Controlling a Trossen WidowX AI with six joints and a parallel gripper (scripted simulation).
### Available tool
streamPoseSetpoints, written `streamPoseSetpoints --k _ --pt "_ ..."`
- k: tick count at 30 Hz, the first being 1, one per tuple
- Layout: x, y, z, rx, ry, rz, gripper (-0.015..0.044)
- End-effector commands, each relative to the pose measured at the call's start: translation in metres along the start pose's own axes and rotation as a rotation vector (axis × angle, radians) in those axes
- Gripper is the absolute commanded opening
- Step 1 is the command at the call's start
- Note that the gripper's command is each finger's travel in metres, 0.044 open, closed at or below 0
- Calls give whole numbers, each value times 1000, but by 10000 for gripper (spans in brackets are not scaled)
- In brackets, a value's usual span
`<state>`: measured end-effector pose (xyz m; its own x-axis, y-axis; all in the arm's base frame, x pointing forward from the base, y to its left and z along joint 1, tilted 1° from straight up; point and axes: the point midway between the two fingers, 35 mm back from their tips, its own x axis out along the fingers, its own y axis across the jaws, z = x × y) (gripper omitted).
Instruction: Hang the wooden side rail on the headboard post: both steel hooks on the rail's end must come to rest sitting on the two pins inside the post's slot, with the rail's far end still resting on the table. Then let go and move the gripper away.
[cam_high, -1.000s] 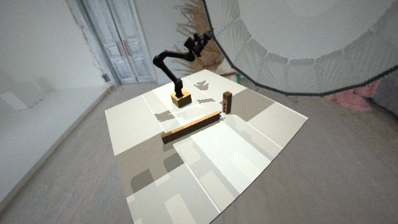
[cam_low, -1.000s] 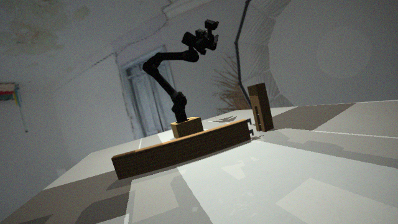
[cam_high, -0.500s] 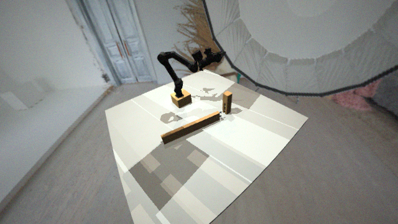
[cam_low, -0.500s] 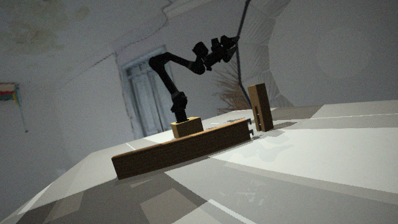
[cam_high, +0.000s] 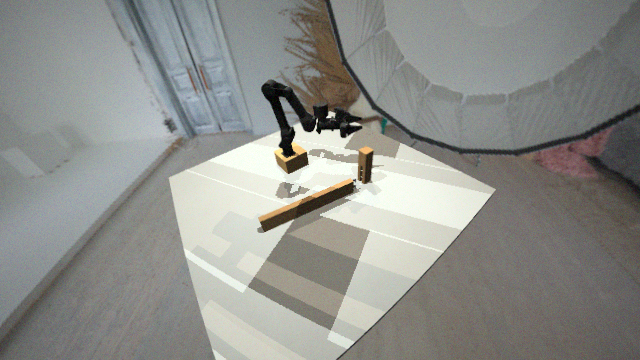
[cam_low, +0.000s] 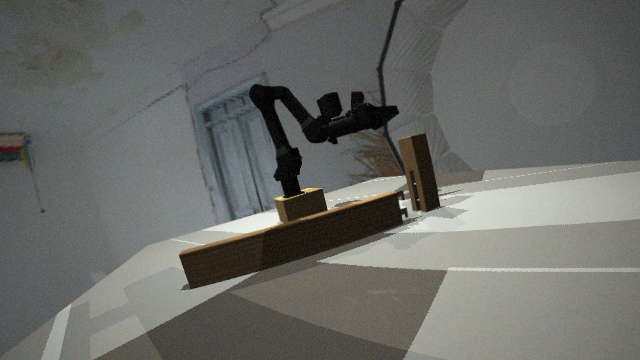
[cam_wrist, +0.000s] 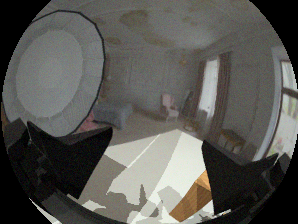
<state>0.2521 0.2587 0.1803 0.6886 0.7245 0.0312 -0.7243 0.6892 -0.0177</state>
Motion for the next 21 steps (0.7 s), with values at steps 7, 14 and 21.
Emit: streamPoseSetpoints --k 7,14,21 --pt "-45 -52 -90 92 240 -266 440" --pt "-95 -82 -140 141 395 -462 440" --pt "-100 -84 -144 144 410 -481 440"
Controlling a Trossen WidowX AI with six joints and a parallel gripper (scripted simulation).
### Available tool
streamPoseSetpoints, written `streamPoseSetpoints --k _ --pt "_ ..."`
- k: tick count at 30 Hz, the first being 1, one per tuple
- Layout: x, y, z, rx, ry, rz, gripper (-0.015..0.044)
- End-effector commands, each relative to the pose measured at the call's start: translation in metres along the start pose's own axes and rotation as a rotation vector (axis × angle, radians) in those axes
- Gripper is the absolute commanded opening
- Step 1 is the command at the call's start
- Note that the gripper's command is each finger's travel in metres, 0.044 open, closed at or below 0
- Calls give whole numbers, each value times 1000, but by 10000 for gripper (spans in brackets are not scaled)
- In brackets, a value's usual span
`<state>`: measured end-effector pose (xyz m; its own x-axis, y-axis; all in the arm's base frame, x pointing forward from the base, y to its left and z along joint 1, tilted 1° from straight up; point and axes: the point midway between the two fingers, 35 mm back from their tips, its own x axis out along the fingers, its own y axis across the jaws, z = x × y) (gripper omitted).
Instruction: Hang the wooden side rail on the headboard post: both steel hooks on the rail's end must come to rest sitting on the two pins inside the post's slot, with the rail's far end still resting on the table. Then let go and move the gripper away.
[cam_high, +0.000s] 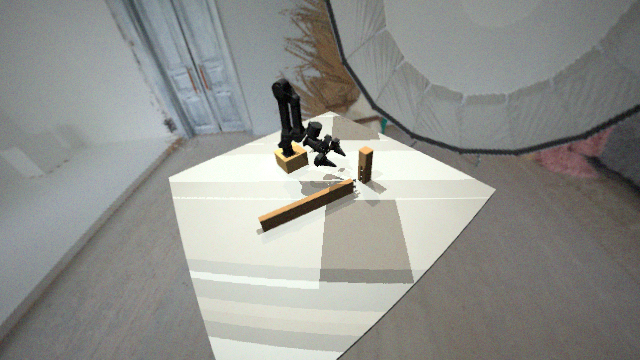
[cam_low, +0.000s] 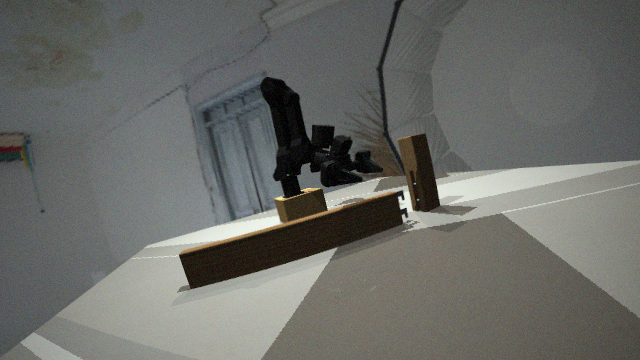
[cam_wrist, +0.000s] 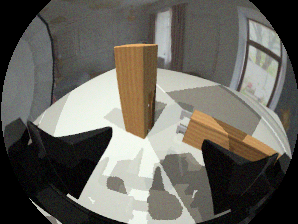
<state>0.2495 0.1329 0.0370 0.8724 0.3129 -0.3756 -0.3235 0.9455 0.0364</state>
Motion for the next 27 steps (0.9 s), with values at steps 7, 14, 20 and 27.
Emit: streamPoseSetpoints --k 7,14,20,27 --pt "-1 -3 -3 8 7 -13 440" --pt "-1 -3 -3 8 7 -13 440" --pt "20 -5 -3 -96 97 40 440" --pt "45 -19 9 -246 243 190 440"
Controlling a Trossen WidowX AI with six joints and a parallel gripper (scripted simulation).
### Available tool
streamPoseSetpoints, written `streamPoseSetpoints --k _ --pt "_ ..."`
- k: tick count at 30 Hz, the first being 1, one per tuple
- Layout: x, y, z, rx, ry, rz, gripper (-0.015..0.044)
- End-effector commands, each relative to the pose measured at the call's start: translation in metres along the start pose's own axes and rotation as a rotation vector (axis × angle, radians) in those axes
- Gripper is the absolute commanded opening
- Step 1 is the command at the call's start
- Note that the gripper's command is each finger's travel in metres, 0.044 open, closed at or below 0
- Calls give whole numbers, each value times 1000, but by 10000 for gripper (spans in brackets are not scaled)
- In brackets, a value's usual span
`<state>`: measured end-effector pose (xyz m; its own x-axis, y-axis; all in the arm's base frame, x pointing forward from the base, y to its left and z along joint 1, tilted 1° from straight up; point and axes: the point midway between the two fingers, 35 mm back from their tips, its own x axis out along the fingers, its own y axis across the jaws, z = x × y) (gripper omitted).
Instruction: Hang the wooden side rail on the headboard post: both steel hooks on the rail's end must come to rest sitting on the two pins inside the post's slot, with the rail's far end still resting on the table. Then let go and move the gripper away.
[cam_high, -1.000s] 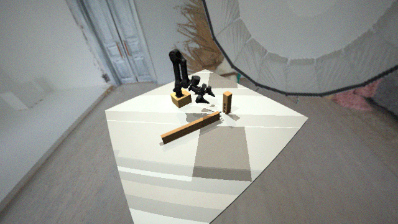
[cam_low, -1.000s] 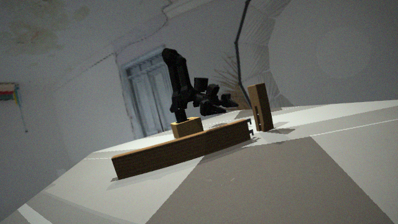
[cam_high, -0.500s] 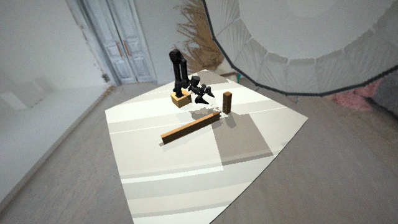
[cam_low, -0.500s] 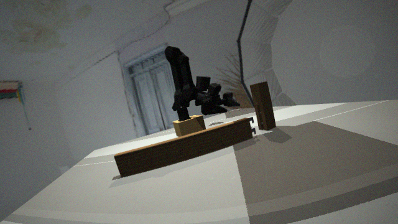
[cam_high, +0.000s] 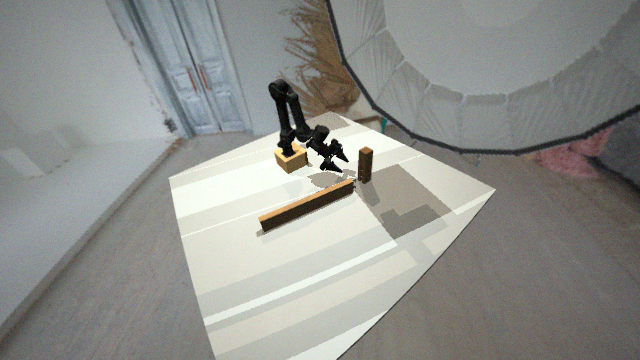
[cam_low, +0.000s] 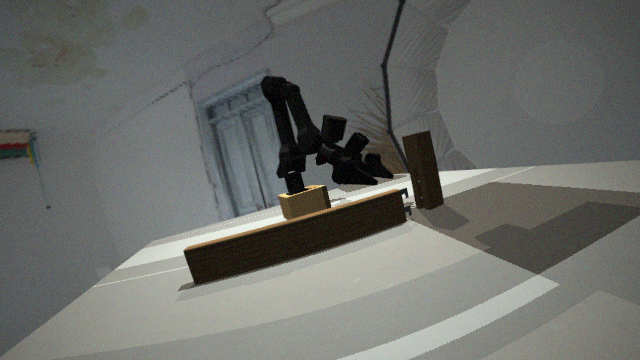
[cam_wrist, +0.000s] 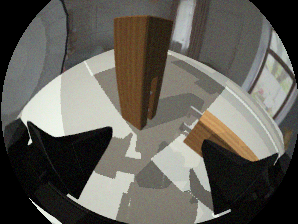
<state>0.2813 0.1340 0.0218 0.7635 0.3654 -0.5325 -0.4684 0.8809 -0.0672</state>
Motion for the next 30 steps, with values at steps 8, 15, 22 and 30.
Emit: streamPoseSetpoints --k 8,15,22,30 --pt "-6 -41 41 -177 114 303 440" --pt "-18 -50 54 -188 99 366 440" --pt "-18 -50 54 -188 99 366 440" --pt "-18 -50 54 -188 99 366 440"
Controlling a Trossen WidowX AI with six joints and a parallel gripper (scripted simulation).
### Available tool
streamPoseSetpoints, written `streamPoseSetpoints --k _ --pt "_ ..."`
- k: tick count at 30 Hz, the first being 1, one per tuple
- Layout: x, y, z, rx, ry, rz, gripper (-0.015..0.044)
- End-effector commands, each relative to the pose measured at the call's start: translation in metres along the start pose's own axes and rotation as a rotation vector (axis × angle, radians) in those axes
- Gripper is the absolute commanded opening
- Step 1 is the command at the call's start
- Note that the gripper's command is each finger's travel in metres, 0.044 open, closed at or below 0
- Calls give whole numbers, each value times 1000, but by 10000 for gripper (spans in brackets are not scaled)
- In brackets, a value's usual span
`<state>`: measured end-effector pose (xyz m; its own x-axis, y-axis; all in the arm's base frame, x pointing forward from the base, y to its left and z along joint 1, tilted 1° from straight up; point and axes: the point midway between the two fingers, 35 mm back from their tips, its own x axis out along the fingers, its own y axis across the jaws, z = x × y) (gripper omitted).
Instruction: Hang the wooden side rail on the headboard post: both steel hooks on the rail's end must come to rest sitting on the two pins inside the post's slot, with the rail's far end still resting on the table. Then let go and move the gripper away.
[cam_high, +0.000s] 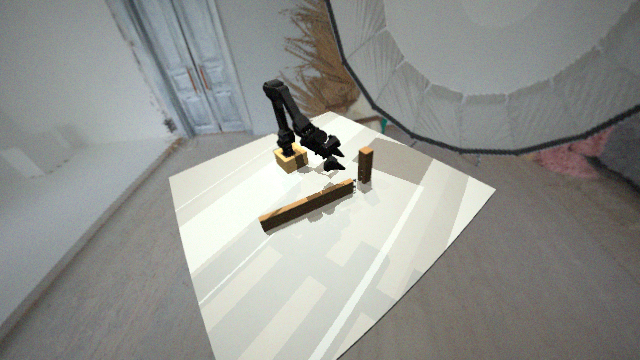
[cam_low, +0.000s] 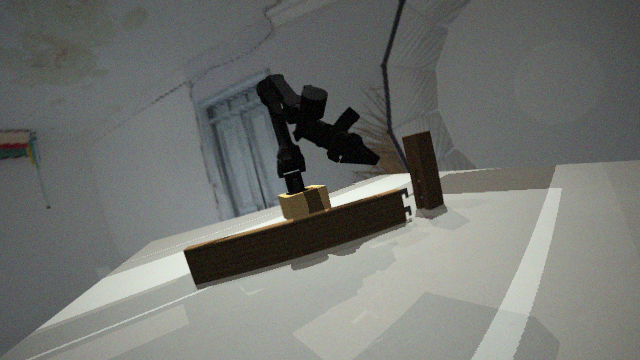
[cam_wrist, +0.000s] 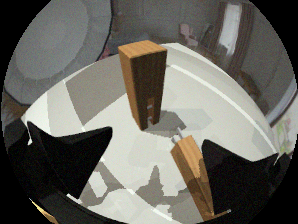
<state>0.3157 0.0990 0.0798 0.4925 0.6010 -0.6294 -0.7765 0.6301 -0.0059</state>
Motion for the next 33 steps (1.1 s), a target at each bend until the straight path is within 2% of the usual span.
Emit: streamPoseSetpoints --k 1,11,22,33 --pt "0 1 0 -5 -2 5 440" --pt "0 -2 1 41 12 2 440" --pt "3 -36 1 795 216 -132 440" --pt "-4 -64 -2 1508 352 -420 440"
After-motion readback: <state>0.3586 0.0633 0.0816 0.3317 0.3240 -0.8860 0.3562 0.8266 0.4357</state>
